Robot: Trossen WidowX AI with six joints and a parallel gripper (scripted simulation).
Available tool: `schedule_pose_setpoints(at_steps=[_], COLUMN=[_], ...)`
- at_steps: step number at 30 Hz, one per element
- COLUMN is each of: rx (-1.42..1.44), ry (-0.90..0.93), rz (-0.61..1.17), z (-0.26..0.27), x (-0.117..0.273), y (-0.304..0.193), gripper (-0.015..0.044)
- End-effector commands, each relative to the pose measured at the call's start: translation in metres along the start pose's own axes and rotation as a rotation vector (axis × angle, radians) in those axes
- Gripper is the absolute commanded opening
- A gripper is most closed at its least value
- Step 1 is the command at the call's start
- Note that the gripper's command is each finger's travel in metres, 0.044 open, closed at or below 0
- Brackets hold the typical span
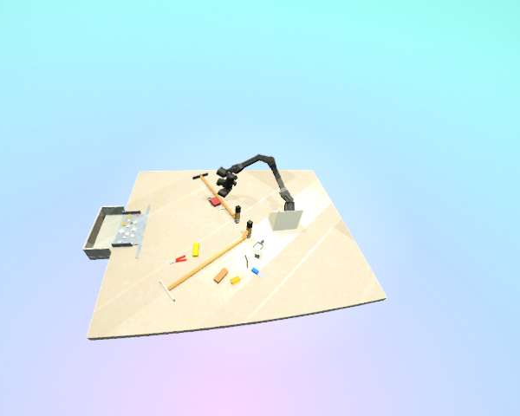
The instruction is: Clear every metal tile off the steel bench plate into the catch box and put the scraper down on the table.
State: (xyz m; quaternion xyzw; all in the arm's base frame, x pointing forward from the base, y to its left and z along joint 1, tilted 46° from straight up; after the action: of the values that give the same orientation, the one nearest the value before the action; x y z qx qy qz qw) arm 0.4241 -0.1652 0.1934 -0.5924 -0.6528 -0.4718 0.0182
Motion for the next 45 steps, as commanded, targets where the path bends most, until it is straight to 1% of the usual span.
schedule_pose_setpoints(at_steps=[1,45], rx=[0.005,0.002], ry=[-0.001,0.001], rz=[0.004,0.005], z=[-0.002,0.030], x=[-0.010,-0.016], y=[-0.006,0.017], gripper=[0.0000,0.0000])
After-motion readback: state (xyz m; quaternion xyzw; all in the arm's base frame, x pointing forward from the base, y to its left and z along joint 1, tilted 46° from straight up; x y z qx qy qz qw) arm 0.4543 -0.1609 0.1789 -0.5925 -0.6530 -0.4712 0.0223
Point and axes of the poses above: the point midway between the two fingers, 35 mm back from their tips, its own x axis back along the fingers, its own z axis across the jaws, y = z × x, the point moved 2 cm from there along x, back along the fingers, and after that the axes turned 1 degree about -x, right-handed, at the moved point
